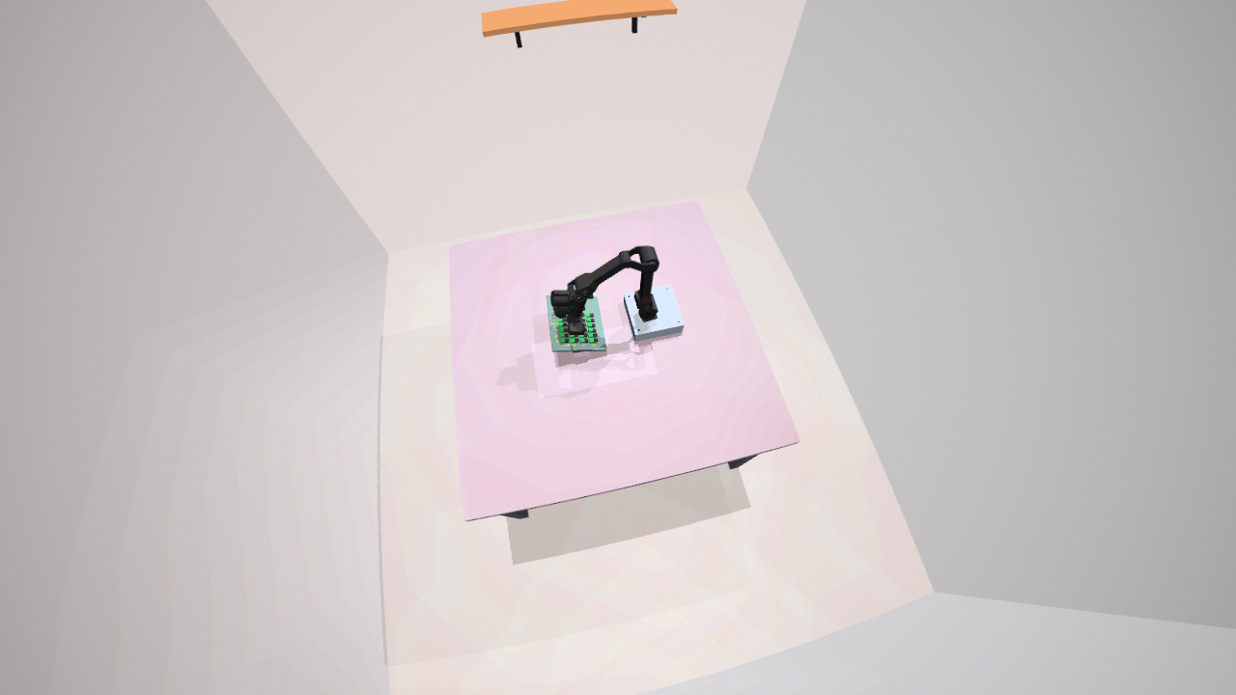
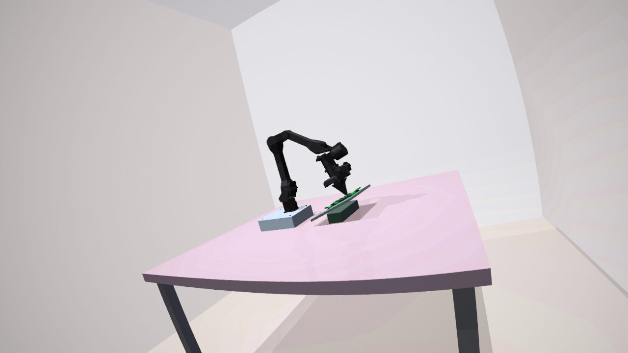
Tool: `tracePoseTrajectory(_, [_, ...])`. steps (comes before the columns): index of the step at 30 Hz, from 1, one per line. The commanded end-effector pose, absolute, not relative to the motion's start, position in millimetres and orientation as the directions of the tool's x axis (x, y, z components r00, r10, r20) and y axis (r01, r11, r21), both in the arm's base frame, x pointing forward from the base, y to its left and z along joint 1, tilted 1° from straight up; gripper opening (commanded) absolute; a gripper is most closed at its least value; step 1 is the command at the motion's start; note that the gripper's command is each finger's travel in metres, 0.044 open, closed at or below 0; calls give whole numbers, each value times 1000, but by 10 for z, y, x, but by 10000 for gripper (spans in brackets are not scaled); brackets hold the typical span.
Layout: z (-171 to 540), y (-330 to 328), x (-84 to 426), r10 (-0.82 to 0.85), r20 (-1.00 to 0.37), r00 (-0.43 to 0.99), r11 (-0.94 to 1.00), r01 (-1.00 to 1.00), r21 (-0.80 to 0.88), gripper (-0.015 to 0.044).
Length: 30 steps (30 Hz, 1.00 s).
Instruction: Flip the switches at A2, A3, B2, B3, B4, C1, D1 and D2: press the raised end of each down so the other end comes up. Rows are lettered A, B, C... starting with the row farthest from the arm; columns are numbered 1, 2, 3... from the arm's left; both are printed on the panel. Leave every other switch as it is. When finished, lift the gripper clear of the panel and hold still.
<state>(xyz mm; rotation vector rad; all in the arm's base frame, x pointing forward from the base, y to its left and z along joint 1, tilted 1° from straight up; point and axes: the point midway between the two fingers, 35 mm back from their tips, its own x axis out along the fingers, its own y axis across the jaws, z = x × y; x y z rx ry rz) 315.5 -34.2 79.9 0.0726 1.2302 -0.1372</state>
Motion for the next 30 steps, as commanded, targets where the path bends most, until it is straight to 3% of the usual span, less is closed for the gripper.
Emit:
tracePoseTrajectory(1, [774,-336,3154,-60,-945,322,991,136,-17,0])
tracePoseTrajectory(30, [738,-338,3168,-60,-945,322,991,136,-17,0])
